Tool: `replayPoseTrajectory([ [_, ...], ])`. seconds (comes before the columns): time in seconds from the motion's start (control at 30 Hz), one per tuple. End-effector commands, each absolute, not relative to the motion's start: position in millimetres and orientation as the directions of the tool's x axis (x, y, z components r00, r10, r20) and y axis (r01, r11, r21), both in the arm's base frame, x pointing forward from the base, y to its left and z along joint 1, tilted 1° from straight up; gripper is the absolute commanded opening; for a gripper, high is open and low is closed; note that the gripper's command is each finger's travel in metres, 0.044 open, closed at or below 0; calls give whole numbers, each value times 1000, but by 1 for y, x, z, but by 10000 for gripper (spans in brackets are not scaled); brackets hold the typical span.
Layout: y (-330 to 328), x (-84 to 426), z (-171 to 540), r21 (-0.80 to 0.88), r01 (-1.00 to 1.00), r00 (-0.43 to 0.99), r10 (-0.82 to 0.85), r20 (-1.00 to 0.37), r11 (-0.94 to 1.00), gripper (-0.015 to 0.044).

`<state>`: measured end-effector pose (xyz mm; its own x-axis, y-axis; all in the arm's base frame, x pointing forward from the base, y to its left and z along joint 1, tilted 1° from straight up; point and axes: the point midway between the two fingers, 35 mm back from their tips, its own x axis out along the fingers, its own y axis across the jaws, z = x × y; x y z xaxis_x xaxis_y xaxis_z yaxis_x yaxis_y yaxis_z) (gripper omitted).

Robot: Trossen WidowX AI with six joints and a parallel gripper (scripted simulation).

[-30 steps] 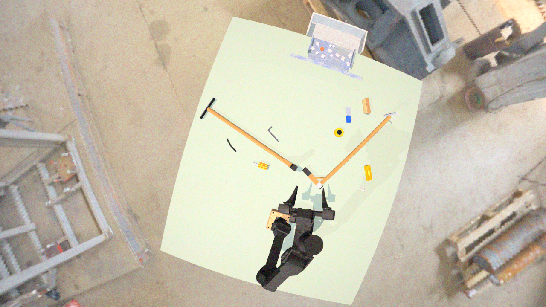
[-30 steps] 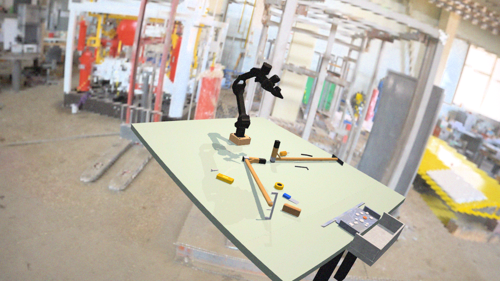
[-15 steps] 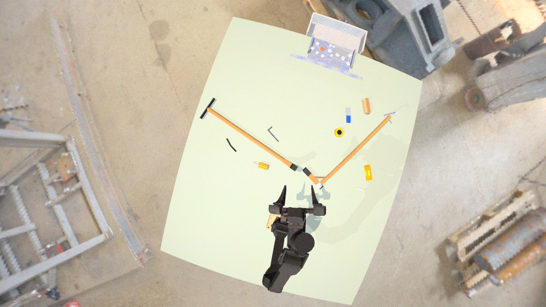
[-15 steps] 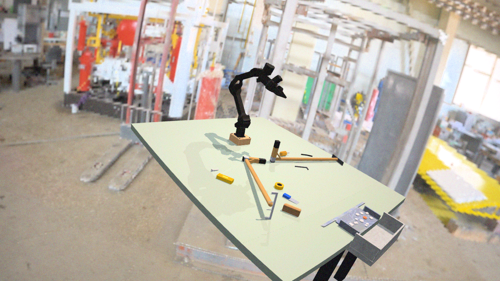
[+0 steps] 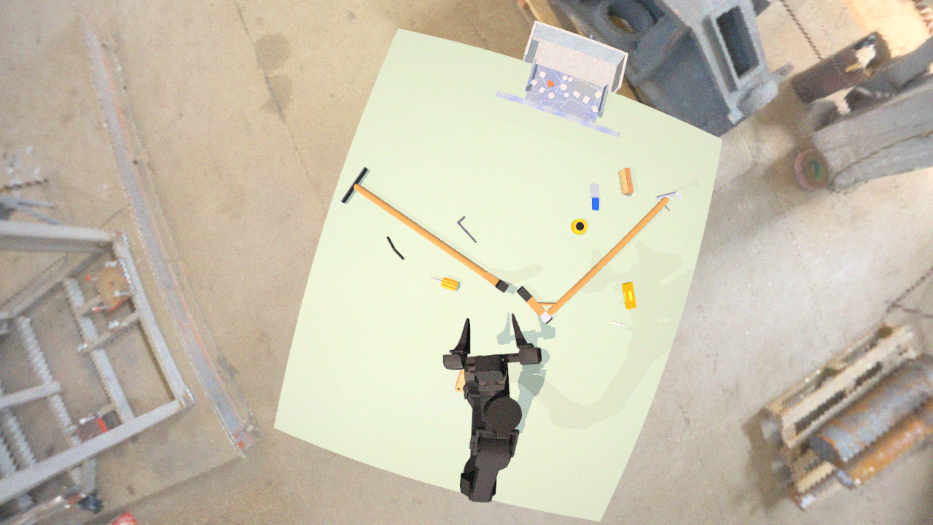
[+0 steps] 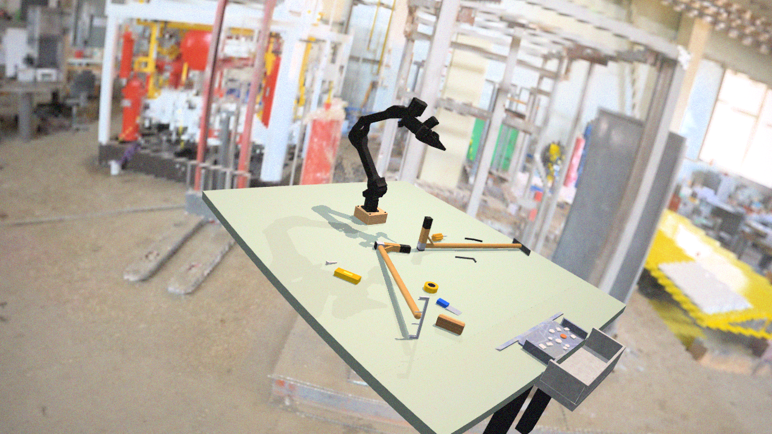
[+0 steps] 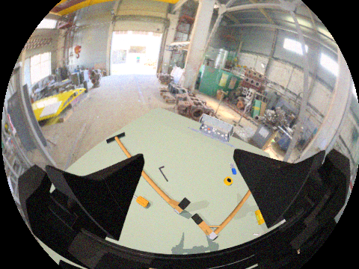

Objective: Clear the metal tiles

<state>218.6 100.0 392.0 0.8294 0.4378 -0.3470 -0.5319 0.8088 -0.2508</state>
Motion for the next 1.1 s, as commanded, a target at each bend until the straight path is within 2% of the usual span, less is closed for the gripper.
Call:
replayPoseTrajectory([
  [0.0,106,215,391,-239,-546,820,454,-348,803,440],
  [1.07,164,168,389,-125,-722,675,651,-348,681,440],
])
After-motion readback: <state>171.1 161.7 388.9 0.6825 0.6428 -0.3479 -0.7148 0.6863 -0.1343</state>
